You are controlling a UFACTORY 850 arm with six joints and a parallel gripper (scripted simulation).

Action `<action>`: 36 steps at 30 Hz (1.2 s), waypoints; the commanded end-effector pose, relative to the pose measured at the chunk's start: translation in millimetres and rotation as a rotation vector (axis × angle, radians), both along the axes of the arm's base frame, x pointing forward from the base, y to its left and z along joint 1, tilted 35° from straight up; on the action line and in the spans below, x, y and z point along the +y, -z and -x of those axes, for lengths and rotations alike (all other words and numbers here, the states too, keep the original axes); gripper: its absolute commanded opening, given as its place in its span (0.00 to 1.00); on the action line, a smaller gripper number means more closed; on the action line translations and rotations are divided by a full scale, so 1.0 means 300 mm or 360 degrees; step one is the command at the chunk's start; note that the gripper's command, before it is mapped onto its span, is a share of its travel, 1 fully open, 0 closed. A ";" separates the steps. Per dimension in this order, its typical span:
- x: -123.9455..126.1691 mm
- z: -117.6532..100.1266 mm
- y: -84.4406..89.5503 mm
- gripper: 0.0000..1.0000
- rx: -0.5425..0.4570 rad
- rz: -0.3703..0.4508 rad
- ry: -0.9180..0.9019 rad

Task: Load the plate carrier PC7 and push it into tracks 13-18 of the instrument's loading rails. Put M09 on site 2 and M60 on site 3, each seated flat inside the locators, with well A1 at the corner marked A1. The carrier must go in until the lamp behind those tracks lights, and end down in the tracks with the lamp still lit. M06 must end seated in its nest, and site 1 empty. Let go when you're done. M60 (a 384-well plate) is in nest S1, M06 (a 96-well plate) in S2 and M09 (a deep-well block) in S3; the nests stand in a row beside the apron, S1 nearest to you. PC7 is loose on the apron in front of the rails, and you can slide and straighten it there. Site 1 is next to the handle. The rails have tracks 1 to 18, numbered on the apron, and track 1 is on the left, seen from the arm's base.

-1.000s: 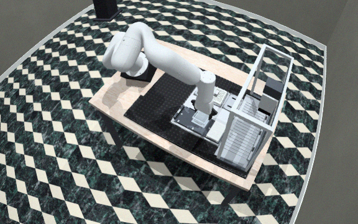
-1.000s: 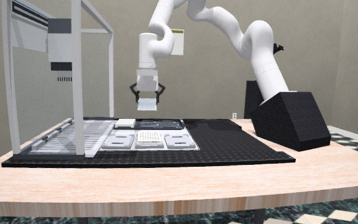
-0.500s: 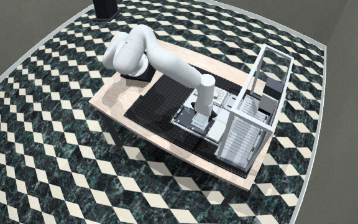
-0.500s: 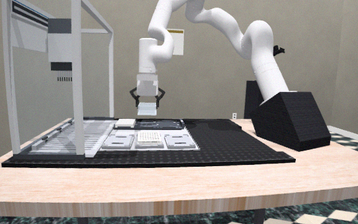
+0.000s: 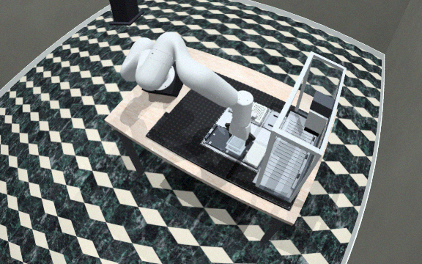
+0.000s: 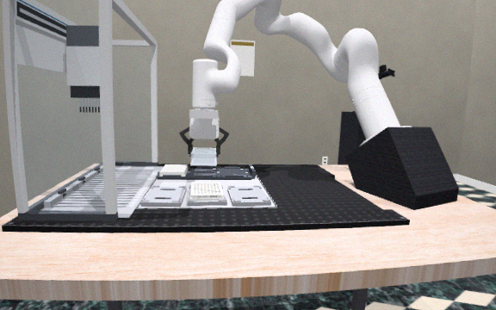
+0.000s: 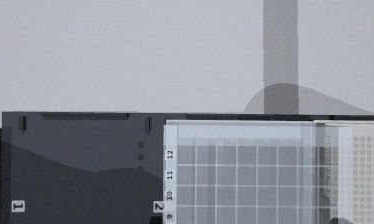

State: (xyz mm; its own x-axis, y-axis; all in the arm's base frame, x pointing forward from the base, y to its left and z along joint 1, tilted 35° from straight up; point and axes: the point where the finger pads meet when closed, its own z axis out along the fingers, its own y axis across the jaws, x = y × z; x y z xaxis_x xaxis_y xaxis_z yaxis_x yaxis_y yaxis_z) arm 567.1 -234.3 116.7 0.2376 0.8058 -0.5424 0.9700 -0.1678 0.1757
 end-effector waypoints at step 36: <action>-0.045 -0.007 0.064 0.00 -0.0003 0.0001 -0.0001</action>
